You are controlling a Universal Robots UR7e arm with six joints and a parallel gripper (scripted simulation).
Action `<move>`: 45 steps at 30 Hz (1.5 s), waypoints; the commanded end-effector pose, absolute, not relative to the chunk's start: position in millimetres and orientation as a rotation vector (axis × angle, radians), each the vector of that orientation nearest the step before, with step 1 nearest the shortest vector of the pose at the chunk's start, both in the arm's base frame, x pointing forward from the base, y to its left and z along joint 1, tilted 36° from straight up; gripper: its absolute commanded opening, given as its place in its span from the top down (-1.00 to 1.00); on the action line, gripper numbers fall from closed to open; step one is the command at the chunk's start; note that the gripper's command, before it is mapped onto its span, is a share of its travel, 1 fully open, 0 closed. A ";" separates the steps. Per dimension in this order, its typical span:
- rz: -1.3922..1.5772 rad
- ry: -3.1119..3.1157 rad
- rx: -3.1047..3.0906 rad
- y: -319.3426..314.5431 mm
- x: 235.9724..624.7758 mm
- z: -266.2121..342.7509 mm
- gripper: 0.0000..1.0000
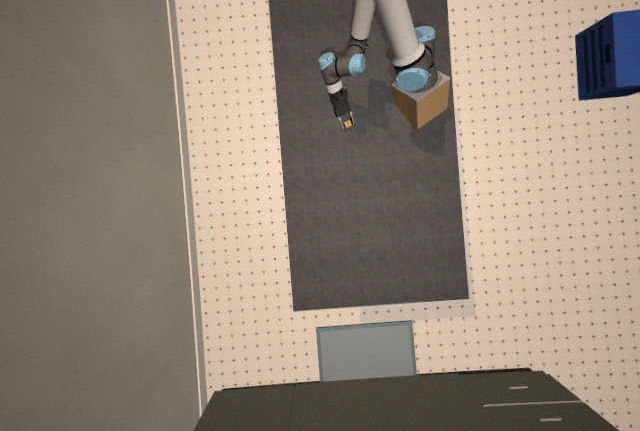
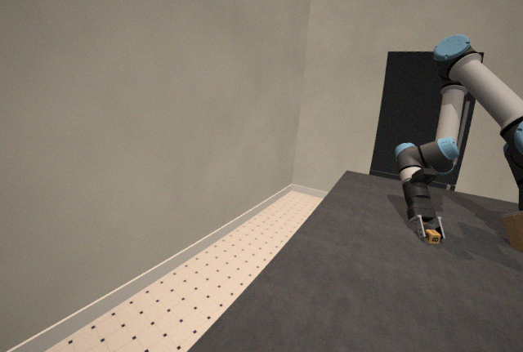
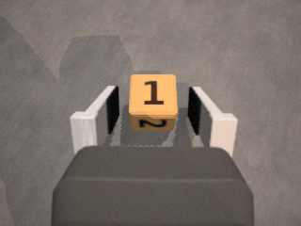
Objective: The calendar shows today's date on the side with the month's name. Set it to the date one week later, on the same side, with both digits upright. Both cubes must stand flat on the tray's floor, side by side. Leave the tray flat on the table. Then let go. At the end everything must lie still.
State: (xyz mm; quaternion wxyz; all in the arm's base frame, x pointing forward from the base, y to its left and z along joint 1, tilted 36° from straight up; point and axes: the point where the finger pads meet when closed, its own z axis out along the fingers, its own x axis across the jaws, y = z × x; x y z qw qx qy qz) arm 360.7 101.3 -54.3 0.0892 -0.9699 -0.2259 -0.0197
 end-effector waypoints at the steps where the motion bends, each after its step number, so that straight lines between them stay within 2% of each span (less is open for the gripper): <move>1: -0.060 -0.673 -2.885 101.5 360.8 -54.1 -1.00; 16: -0.060 -0.673 -2.885 104.0 359.2 -49.9 -1.00; 45: -0.060 -0.673 -2.885 135.6 339.4 1.8 -1.00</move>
